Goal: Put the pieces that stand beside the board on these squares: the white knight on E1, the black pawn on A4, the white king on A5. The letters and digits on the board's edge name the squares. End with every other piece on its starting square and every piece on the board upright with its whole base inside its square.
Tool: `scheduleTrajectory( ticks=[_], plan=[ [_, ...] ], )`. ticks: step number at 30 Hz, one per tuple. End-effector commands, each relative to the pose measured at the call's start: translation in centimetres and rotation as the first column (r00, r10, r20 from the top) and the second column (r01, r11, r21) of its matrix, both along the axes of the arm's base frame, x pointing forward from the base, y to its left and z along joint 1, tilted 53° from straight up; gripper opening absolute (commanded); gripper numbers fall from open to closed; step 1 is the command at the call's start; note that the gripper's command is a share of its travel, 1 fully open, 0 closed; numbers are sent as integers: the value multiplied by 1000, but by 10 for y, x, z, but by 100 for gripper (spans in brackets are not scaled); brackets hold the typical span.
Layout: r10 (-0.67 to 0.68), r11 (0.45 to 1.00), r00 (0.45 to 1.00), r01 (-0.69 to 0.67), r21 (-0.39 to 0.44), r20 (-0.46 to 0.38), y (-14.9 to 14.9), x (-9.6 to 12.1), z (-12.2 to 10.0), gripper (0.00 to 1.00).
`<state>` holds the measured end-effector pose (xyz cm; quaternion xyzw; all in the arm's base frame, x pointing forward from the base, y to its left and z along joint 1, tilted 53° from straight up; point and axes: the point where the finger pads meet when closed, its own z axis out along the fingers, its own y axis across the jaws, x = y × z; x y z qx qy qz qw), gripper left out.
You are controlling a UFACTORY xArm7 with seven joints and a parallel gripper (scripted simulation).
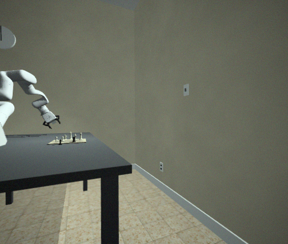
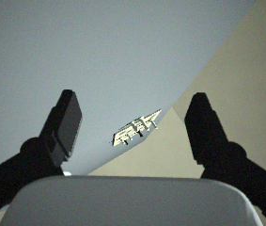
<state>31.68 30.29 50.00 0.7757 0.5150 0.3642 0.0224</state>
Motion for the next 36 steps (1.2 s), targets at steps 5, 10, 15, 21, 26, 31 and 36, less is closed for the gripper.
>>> scheduleTrajectory(
  ticks=[5, 10, 15, 21, 26, 31, 36],
  plan=[
    [-182, 983, 976, 180, -34, -120, -41, 40, -44, 100],
    [-182, 983, 976, 180, -34, -120, -42, 41, -44, 100],
    [-276, 961, 944, 270, -58, -181, -66, 58, -68, 100],
    [-368, 930, 898, 358, -84, -241, -93, 72, -91, 100],
    [-457, 889, 838, 444, -113, -300, -121, 84, -115, 100],
    [-539, 839, 763, 525, -145, -357, -151, 92, -139, 100],
    [-539, 839, 763, 525, -145, -357, -151, 92, -139, 100]
  ],
)
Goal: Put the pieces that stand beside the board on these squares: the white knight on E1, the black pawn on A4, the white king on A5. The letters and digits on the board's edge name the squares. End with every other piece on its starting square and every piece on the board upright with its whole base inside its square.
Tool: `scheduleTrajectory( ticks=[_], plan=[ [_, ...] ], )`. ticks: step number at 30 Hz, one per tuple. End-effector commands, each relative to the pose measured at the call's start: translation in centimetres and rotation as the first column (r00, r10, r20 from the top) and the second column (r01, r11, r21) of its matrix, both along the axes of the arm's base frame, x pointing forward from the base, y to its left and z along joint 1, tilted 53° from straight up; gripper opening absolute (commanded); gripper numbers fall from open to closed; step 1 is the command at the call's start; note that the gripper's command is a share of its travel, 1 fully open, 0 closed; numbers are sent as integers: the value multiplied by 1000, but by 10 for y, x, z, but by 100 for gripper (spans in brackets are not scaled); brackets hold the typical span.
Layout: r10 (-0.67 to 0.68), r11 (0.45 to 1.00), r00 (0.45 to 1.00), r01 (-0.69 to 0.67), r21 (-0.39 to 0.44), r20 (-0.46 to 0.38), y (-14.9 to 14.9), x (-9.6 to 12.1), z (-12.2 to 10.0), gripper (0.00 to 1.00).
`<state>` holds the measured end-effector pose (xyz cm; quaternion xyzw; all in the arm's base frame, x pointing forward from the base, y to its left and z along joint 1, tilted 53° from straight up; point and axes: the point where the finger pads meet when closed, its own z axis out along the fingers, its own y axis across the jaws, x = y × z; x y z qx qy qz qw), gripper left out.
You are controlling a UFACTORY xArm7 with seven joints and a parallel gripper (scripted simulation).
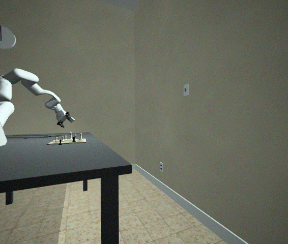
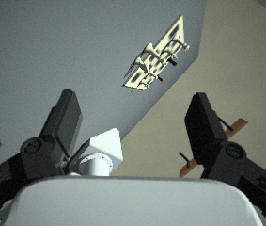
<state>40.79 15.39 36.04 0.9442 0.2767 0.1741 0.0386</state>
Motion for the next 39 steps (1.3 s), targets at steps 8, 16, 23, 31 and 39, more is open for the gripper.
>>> scheduleTrajectory(
  ticks=[8, 16, 23, 31, 39],
  plan=[
    [-216, 976, 966, 219, 4, -139, -63, 8, -45, 100],
    [-415, 903, 866, 430, -10, -278, -119, 1, -86, 100],
    [-415, 903, 866, 430, -10, -278, -123, 1, -88, 100],
    [-553, 818, 755, 573, -56, -353, -149, -7, -110, 100],
    [-646, 751, 681, 649, -125, -345, -138, -6, -109, 100]
  ],
)
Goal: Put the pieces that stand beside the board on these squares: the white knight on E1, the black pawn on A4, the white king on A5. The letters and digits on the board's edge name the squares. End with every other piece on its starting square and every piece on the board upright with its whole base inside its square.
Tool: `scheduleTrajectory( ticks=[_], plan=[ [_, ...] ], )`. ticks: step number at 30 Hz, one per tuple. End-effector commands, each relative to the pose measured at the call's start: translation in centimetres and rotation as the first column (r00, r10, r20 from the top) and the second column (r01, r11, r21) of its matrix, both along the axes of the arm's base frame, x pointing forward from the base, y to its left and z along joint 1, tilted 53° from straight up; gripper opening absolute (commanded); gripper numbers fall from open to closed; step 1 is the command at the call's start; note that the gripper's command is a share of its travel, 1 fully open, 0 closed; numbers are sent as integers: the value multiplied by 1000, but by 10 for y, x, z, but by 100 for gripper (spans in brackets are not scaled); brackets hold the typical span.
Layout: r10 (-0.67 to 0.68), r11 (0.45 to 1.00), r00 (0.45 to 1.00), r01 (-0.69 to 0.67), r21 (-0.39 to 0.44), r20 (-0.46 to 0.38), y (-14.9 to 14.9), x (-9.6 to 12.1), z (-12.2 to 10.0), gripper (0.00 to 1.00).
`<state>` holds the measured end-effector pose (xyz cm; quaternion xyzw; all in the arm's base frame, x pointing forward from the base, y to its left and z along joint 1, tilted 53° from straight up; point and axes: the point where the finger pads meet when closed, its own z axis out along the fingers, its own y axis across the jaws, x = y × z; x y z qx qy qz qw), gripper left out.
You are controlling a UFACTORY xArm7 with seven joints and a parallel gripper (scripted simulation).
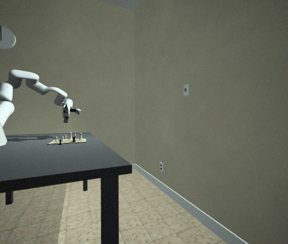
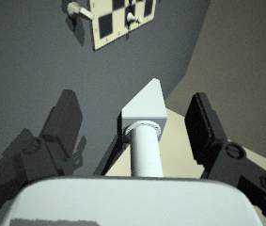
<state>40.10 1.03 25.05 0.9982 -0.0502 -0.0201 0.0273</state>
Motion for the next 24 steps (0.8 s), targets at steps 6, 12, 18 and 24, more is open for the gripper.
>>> scheduleTrajectory(
  ticks=[6, 12, 18, 24],
  plan=[
    [-46, 999, 999, 46, -30, -18, 6, 1, 1, 100],
    [-150, 984, 988, 146, -98, -37, 16, 3, 3, 100],
    [-150, 984, 988, 146, -98, -37, 16, 3, 3, 100],
    [-253, 955, 967, 243, -169, -35, 27, 4, 5, 100]
  ],
)
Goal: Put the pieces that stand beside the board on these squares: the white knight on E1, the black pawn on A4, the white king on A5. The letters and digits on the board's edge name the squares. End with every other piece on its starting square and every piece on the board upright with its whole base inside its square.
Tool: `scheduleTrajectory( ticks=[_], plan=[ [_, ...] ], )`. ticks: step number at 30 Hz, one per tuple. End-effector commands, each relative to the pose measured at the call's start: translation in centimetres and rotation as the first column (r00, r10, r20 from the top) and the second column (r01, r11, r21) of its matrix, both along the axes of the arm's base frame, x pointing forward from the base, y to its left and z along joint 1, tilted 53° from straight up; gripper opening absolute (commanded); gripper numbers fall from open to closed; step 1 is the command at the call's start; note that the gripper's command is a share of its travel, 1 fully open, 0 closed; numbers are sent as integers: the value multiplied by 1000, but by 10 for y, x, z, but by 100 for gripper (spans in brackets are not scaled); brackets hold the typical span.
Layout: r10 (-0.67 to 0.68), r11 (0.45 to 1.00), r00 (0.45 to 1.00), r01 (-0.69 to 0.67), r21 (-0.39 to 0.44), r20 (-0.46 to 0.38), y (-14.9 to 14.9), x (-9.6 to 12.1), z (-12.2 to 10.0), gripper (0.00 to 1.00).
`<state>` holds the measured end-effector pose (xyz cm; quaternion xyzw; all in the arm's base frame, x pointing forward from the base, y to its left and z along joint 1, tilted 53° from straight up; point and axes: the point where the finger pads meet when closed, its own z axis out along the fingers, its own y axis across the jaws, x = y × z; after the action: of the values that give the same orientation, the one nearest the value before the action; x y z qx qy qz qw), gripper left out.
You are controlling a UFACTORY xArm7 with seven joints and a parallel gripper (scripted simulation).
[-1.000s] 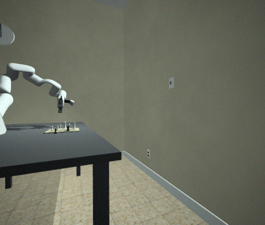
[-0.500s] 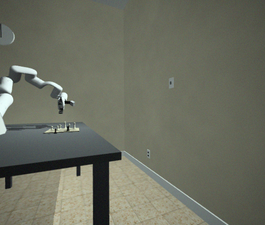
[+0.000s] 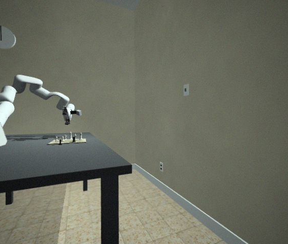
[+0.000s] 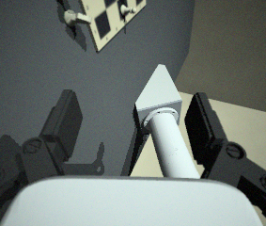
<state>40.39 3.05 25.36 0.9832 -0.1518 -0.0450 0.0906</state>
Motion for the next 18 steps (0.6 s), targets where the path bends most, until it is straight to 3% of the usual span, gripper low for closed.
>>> scheduleTrajectory(
  ticks=[1, 8, 10, 18],
  plan=[
    [-48, 998, 999, 48, -36, -5, 6, 1, 2, 100],
    [-48, 998, 999, 48, -36, -5, 6, 1, 2, 100],
    [-149, 983, 989, 148, -110, 2, 16, 3, 4, 100],
    [-149, 983, 989, 148, -110, 2, 16, 3, 4, 100]
  ],
)
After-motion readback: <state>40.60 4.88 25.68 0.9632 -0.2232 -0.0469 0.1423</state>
